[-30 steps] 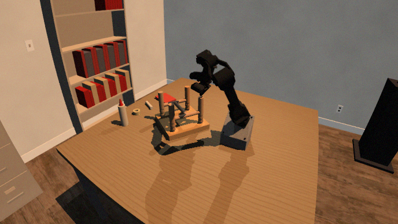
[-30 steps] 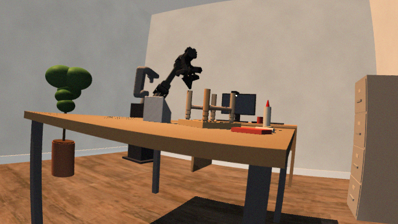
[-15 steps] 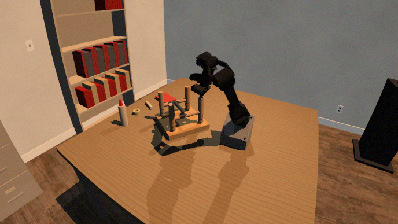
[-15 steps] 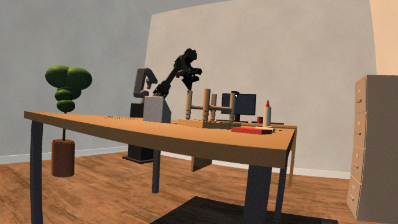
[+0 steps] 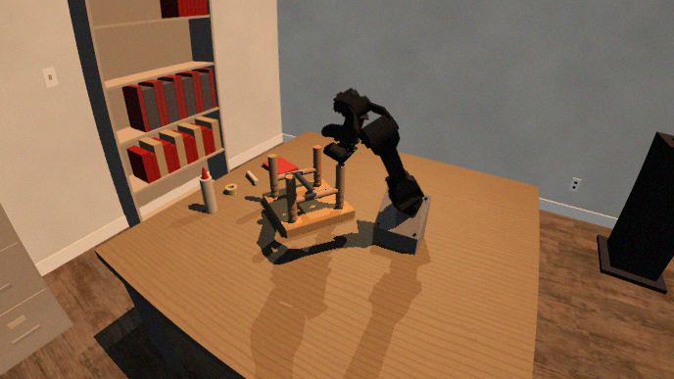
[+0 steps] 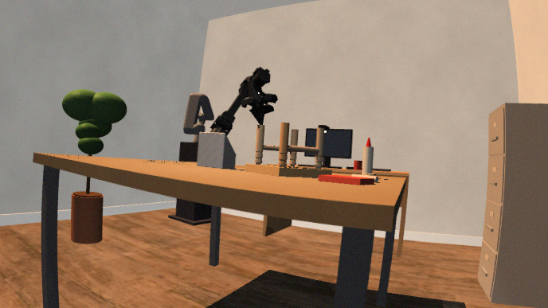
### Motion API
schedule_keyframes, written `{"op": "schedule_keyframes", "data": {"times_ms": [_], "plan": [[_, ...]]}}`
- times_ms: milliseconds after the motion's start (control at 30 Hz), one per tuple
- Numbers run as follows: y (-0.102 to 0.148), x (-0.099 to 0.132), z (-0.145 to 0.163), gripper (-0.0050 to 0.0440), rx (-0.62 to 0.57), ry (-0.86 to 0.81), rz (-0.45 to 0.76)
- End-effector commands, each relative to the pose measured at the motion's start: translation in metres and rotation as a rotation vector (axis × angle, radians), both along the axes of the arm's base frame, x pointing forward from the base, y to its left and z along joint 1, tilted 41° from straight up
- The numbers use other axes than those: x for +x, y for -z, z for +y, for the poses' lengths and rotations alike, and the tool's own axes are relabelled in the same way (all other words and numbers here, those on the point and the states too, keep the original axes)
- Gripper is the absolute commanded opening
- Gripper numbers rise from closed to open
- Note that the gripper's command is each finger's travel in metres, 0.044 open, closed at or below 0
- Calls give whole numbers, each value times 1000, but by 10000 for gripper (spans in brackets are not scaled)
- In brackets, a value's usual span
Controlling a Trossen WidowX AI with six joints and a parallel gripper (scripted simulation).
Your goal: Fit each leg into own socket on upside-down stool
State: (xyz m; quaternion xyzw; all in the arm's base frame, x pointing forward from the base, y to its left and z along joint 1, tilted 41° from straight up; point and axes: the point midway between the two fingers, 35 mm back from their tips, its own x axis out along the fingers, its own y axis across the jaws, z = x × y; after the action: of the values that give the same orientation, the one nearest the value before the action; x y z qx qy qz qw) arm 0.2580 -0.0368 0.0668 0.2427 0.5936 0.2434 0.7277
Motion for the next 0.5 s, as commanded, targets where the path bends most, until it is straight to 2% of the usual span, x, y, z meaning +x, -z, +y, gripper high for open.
{"op": "schedule_keyframes", "data": {"times_ms": [0, 467], "plan": [[10, -3, 11, 0, 17, -21, 20], [1, 0, 2, 0, 12, -15, 14]]}}
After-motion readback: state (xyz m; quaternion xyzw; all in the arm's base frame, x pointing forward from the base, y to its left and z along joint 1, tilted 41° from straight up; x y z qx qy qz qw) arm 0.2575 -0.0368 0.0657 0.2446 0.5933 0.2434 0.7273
